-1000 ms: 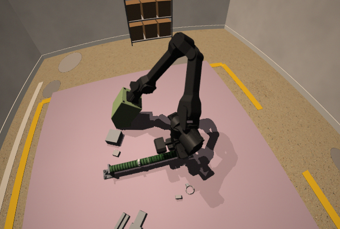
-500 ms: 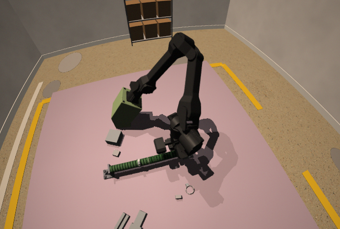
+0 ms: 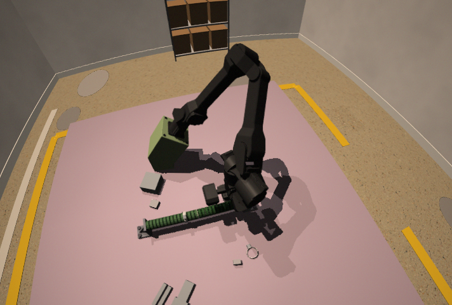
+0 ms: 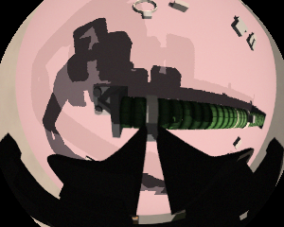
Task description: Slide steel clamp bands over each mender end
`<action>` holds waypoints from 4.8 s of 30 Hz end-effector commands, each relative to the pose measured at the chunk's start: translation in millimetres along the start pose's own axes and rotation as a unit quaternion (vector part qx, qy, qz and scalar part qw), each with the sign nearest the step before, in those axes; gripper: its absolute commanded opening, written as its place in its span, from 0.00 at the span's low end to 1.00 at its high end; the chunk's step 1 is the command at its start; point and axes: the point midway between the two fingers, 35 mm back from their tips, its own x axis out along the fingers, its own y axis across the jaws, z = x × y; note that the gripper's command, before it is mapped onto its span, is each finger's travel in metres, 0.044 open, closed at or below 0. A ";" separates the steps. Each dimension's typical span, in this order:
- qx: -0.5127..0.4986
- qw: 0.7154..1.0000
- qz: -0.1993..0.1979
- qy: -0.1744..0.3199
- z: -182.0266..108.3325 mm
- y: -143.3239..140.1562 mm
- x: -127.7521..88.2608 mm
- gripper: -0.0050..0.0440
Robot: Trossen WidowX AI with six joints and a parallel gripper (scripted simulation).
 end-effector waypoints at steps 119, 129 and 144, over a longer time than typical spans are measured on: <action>0.001 1.000 -0.001 0.001 -1.5 -113.9 -0.2 0.29; 0.001 1.000 -0.001 0.001 -1.5 -113.9 -0.2 0.29; 0.002 1.000 -0.001 0.001 -1.3 -114.0 -50.1 0.29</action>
